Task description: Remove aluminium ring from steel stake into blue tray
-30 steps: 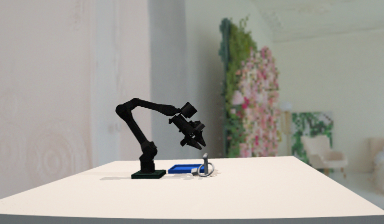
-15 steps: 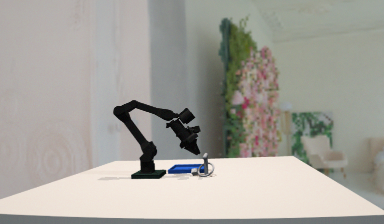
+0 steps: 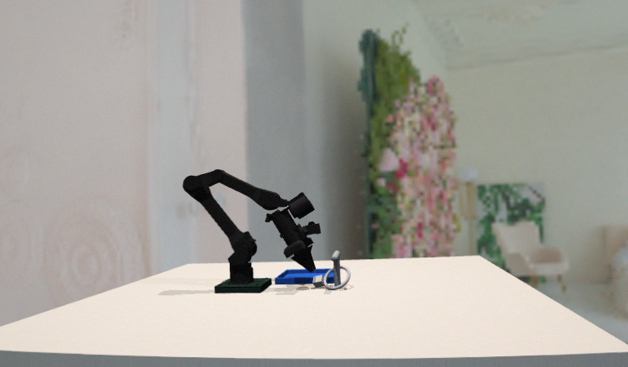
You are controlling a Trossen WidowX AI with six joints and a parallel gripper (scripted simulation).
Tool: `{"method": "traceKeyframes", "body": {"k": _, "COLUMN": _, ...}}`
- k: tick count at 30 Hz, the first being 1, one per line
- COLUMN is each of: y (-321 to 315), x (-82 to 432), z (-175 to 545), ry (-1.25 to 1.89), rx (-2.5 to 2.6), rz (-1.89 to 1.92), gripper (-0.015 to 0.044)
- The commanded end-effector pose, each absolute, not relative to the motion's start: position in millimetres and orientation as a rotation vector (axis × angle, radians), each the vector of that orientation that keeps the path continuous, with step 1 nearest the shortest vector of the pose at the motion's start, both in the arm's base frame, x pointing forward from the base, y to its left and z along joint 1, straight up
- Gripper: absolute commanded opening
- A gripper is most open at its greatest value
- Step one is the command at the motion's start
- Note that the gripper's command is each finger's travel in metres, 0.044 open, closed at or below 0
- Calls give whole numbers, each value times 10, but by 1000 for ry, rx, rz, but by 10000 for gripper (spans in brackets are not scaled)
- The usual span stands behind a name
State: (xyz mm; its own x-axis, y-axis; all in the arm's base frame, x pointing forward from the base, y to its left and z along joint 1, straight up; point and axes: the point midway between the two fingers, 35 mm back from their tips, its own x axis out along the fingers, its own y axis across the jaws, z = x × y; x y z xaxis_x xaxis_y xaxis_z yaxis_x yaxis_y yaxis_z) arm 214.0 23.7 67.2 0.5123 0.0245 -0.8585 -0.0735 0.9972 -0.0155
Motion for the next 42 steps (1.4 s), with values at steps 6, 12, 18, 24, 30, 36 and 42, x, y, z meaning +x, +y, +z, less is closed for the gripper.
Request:
{"method": "traceKeyframes", "body": {"k": 6, "y": 214, "x": 2133, "z": 635, "ry": 1029, "rx": -13, "rz": 25, "gripper": 200}}
{"method": "traceKeyframes", "body": {"k": 12, "y": 217, "x": 2186, "z": 566, "ry": 1028, "rx": -13, "rz": 25, "gripper": 200}}
{"method": "traceKeyframes", "body": {"k": 18, "y": 219, "x": 2242, "z": 482, "ry": 1028, "rx": -13, "rz": 25, "gripper": 200}}
{"method": "traceKeyframes", "body": {"k": 24, "y": 220, "x": 2292, "z": 396, "ry": 1028, "rx": -13, "rz": 25, "gripper": 200}}
{"method": "traceKeyframes", "body": {"k": 30, "y": 220, "x": 2335, "z": 309, "ry": 1027, "rx": -13, "rz": 25, "gripper": 200}}
{"method": "traceKeyframes", "body": {"k": 36, "y": 218, "x": 2355, "z": 292, "ry": 1023, "rx": -10, "rz": 20, "gripper": 193}}
{"method": "traceKeyframes", "body": {"k": 42, "y": 218, "x": 2355, "z": 292, "ry": 1023, "rx": -10, "rz": 20, "gripper": 153}}
